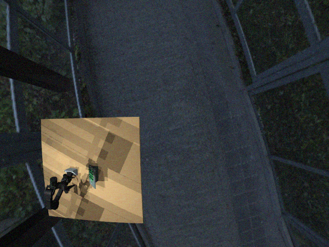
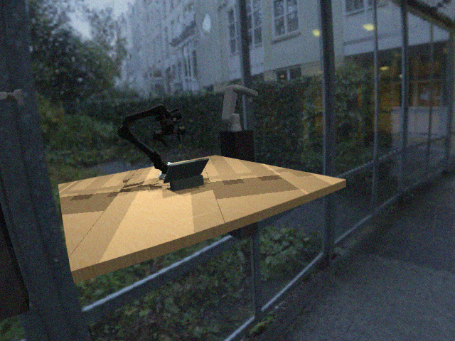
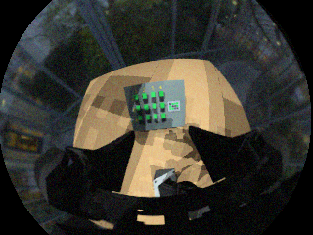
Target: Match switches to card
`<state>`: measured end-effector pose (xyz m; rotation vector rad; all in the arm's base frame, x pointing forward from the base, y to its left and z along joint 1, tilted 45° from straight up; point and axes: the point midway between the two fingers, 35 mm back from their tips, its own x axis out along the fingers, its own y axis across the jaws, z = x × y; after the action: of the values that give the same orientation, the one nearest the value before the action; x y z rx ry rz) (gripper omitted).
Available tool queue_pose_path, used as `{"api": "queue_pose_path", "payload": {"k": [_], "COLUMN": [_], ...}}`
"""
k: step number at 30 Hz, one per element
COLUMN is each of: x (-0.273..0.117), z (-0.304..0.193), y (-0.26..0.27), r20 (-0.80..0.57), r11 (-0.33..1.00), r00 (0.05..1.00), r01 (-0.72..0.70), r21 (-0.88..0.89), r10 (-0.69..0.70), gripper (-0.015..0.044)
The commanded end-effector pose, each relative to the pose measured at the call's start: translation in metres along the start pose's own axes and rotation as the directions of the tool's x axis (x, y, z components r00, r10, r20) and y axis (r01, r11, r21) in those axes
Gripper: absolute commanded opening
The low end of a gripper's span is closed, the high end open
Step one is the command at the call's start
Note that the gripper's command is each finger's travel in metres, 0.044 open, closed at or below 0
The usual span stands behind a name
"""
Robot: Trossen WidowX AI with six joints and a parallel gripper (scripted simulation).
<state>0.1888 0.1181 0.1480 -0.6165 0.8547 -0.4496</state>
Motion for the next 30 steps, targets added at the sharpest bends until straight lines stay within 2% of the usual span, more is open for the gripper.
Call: {"api": "queue_pose_path", "payload": {"k": [1,3,9,15,17,20,30], "x": [0.002,0.017,0.094,0.097,0.100,0.129,0.141], "z": [0.001,0.010,0.047,0.048,0.049,0.050,0.050], "y": [0.002,0.020,0.072,0.073,0.073,0.072,0.071], "r20": [0.000,0.000,0.016,0.016,0.014,-0.007,-0.008], "r11": [1.000,1.000,0.999,0.999,0.999,0.999,0.999], "r00": [1.000,1.000,1.000,1.000,1.000,1.000,1.000], "r01": [-0.001,-0.006,0.021,0.024,0.023,0.024,0.025], "r21": [-0.001,-0.009,-0.035,-0.036,-0.036,-0.035,-0.035], "r10": [0.001,0.006,-0.021,-0.023,-0.023,-0.025,-0.026], "gripper": [0.0374,0.0321,0.0164,0.0006,0.0000,0.0000,0.0000]}}
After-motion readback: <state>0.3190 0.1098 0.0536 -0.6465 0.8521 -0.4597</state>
